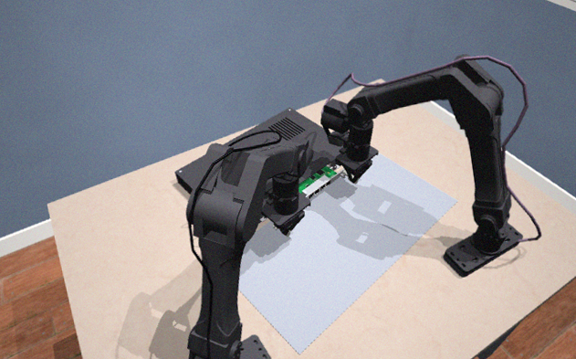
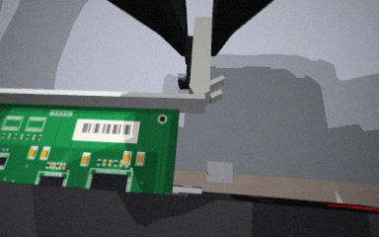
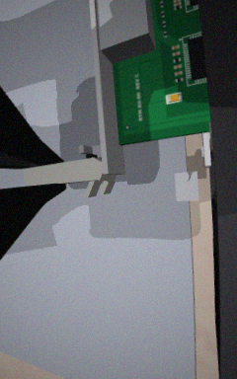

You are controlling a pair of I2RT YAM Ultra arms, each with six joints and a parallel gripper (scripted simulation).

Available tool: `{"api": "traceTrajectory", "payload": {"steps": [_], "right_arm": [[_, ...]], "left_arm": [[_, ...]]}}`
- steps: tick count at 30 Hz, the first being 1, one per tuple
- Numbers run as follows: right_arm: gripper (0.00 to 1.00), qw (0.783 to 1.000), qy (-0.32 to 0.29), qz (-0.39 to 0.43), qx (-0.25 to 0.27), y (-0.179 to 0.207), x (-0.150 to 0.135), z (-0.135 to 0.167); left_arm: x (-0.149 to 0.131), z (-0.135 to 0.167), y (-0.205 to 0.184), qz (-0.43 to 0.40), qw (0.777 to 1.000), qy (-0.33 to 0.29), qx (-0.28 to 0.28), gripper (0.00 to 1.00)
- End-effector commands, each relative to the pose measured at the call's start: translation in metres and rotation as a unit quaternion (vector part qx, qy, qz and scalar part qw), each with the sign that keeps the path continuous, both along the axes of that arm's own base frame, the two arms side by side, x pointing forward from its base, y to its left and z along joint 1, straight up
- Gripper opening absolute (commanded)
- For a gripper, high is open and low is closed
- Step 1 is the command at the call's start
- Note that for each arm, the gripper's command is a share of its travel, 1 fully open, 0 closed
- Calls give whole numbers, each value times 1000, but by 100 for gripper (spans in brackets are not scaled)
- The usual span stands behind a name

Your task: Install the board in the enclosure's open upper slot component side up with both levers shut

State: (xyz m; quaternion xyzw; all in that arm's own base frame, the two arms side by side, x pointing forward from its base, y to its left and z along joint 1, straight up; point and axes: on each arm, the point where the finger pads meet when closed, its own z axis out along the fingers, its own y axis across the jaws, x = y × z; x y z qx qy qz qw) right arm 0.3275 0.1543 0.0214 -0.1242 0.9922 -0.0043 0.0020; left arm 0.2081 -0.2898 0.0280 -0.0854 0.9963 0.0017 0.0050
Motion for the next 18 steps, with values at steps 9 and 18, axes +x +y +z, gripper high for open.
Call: {"api": "traceTrajectory", "payload": {"steps": [9,18], "right_arm": [[4,1000,-13,8,14,1,3,6],[4,996,-16,88,8,-6,5,6]], "left_arm": [[2,5,-3,-1,1000,-7,-7,8],[3,5,0,-36,999,-11,-11,3]]}}
